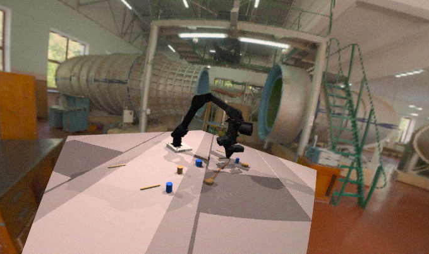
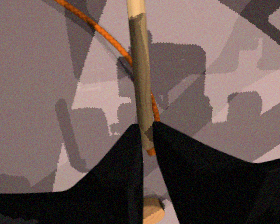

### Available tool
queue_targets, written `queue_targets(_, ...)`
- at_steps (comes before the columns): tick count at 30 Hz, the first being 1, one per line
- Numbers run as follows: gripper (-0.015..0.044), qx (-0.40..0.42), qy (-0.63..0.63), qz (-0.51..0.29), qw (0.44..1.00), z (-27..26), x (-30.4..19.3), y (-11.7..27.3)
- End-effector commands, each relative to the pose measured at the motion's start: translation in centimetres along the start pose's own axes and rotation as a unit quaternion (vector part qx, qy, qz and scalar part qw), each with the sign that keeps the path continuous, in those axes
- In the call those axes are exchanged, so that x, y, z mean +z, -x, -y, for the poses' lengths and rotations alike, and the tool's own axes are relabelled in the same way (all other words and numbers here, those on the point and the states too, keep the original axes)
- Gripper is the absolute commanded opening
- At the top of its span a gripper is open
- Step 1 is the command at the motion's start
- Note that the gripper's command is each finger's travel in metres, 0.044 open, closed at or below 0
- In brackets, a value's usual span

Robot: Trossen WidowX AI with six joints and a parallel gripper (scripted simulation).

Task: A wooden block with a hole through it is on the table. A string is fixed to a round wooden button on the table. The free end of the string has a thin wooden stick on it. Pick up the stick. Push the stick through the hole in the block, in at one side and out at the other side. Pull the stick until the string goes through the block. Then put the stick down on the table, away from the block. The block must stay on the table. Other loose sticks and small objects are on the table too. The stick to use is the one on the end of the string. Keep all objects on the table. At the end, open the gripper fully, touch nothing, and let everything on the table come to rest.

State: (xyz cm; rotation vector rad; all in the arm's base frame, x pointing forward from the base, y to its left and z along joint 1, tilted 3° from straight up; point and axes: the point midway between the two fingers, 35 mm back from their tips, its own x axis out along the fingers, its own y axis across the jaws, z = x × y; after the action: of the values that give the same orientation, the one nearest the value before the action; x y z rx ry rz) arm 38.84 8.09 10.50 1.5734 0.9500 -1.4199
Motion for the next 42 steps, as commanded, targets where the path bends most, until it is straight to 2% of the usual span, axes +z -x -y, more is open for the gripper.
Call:
queue_targets(1,0.0,-0.001,-0.002,0.001,1.0,0.0,-0.6,0.0)
queue_targets(42,0.0,-0.001,-0.001,-0.003,1.0,0.6,-4.7,-0.4)
